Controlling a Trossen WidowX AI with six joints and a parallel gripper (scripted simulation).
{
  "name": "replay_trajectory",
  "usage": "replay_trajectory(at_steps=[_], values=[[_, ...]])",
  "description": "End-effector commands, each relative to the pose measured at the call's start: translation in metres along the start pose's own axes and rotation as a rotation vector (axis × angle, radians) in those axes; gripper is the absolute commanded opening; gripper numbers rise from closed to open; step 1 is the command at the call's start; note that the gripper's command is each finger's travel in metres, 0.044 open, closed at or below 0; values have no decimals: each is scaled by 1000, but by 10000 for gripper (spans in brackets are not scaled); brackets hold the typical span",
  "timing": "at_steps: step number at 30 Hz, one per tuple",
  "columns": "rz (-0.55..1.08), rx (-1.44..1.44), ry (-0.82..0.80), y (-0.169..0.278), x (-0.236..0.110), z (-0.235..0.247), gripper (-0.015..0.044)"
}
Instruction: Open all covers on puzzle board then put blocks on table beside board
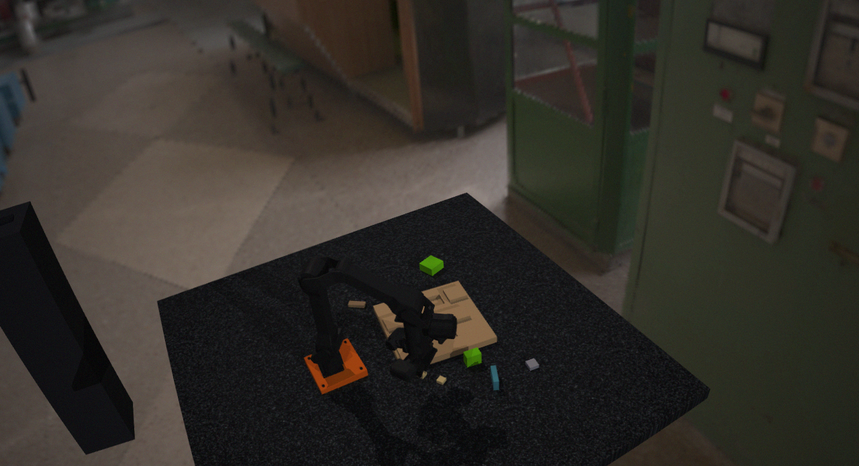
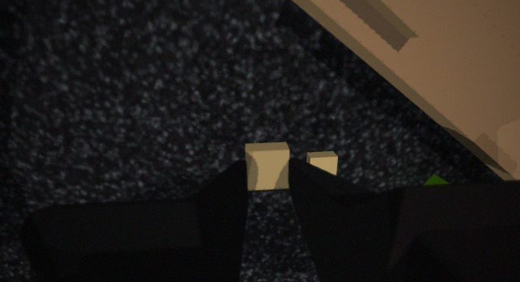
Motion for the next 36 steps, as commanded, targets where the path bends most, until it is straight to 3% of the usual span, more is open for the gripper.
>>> replay_trajectory(at_steps=[1,34,36], values=[[-7,-6,-8,-1,10,1,80],[-8,-6,-9,-7,55,4,80],[-4,0,-2,-5,52,3,133]])
Point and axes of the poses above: the point midway between the two fingers, 35 mm back from their tips, its own x axis out along the fingers, its own z axis across the jaws, y = z × x, the point moved 6 cm from there along -x, back along the fingers, and after that the axes turned 6 degrees about x, right-handed, at the moved point
